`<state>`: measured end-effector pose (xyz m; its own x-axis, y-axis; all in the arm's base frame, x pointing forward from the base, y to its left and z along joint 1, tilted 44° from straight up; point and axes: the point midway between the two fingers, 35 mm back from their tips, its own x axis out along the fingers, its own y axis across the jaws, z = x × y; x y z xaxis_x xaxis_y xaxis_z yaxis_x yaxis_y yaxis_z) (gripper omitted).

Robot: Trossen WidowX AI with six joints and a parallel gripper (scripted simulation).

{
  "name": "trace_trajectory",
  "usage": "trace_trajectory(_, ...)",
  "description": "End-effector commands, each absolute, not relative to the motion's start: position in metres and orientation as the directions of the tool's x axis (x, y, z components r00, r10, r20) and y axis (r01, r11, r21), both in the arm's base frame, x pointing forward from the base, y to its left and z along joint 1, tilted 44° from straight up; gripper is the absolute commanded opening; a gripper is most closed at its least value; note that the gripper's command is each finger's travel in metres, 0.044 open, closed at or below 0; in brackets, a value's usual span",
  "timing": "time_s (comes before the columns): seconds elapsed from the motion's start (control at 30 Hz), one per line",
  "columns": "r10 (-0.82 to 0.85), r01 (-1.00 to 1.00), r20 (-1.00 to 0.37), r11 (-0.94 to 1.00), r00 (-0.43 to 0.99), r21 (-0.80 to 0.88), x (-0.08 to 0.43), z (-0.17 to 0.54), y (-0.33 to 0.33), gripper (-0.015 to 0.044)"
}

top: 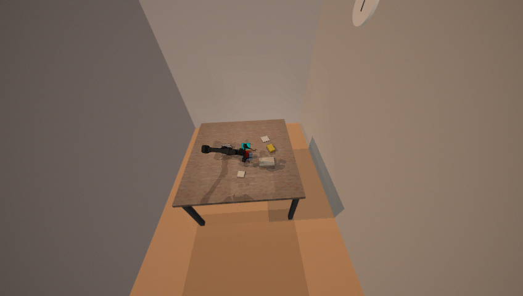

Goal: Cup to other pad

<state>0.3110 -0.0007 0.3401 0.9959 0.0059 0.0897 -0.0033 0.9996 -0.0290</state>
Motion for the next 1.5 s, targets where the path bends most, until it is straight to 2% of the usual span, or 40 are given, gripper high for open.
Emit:
trace_trajectory(0.0,0.005,-0.002,0.071,0.999,0.997,-0.032,0.313,0.336,0.0,0.0374)
trace_trajectory(0.07,-0.004,-0.002,-0.082,0.998,0.997,-0.068,0.325,0.306,0.007,0.0321)
trace_trajectory(0.13,-0.023,-0.026,-0.313,0.988,0.949,-0.15,0.335,0.258,0.018,0.0269)
trace_trajectory(0.27,-0.104,-0.173,-0.663,0.925,0.741,-0.339,0.323,0.18,0.036,0.0164)
trace_trajectory(0.3,-0.14,-0.233,-0.729,0.893,0.671,-0.385,0.316,0.164,0.039,0.0148)
trace_trajectory(0.4,-0.28,-0.448,-0.849,0.751,0.449,-0.484,0.286,0.127,0.044,0.0148)
trace_trajectory(0.53,-0.529,-0.755,-0.824,0.452,0.202,-0.475,0.245,0.111,0.04,0.0148)
trace_trajectory(0.63,-0.671,-0.889,-0.731,0.25,0.126,-0.383,0.228,0.117,0.037,0.0148)
trace_trajectory(1.47,-0.679,-0.897,-0.724,0.236,0.123,-0.374,0.234,0.106,0.029,0.0148)
